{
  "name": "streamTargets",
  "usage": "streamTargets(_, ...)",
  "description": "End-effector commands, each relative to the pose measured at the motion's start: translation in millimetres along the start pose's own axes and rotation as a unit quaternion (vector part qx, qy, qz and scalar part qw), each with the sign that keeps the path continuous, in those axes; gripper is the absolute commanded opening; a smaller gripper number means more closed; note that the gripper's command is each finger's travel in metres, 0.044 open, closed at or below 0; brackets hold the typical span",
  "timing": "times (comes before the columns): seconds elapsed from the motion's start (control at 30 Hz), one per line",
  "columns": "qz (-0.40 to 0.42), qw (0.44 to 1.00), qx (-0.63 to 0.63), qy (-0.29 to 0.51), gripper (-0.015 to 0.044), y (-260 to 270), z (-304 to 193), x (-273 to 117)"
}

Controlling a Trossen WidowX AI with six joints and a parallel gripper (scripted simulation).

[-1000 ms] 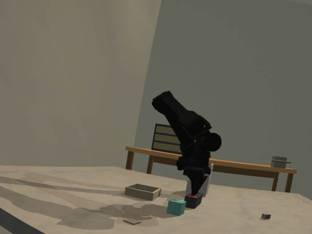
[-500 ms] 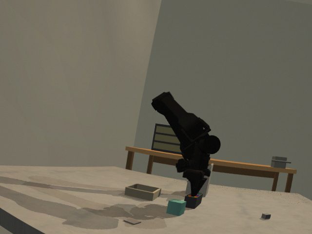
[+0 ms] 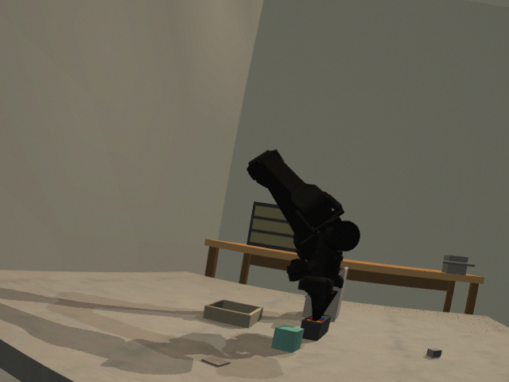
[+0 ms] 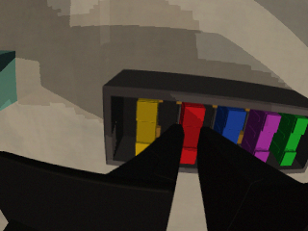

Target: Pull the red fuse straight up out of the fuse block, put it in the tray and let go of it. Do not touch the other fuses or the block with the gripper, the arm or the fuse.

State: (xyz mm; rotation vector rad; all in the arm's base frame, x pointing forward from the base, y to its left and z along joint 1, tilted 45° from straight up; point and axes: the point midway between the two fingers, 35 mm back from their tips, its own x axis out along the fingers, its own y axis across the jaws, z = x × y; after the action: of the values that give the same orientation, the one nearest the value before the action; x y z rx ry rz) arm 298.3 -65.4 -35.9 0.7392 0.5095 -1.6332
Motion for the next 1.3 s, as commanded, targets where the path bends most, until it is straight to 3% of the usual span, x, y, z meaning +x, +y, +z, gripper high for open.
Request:
streamTargets(0.0,0.000,1.000,0.001,0.000,0.0000,0,0,-2)
streamTargets(1.27,0.000,1.000,-0.001,0.000,0.0000,1,0,-21)
